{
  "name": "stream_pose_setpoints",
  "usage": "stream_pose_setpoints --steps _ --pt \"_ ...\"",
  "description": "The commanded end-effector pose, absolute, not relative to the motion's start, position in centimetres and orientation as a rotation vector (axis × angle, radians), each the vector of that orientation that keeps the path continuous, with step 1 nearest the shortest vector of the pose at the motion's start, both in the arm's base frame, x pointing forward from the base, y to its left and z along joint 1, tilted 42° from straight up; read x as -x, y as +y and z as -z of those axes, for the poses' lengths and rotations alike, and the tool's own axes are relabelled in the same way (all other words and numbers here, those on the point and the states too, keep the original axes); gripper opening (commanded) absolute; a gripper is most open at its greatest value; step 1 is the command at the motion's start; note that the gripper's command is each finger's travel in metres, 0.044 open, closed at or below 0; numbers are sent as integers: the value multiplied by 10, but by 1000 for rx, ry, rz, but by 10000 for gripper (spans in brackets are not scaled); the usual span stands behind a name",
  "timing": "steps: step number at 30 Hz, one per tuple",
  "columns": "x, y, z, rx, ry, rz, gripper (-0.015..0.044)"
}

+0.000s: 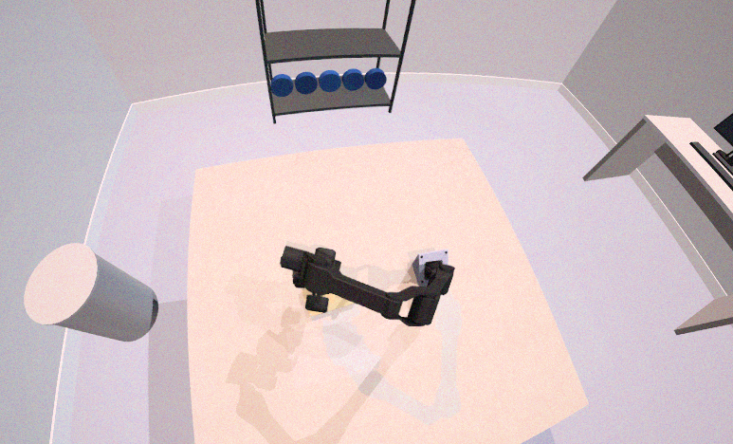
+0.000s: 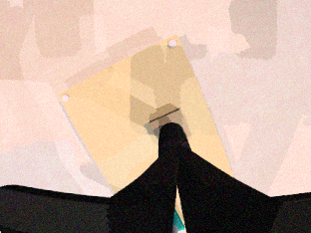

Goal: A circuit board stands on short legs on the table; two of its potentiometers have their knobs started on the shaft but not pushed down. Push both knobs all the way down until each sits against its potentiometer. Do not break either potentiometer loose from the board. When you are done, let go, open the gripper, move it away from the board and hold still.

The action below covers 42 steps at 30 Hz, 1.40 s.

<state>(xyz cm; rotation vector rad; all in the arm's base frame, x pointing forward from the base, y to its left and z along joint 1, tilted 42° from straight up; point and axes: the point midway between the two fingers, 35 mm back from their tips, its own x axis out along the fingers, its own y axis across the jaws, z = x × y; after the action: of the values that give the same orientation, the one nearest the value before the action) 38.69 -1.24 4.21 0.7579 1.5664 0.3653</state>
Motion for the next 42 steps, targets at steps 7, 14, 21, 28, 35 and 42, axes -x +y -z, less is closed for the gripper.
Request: stream_pose_setpoints --steps 7,14,21,28,35,42 --pt "-389 5 -28 -748 1592 -398 0" --pt "-389 0 -34 -747 1592 -398 0" --pt "-390 -8 -42 -747 1592 -397 0" --pt "-390 -15 -50 -747 1592 -396 0" --pt "-390 -23 -58 -746 1593 -396 0" --pt "-389 -20 -57 -755 1596 -396 105"
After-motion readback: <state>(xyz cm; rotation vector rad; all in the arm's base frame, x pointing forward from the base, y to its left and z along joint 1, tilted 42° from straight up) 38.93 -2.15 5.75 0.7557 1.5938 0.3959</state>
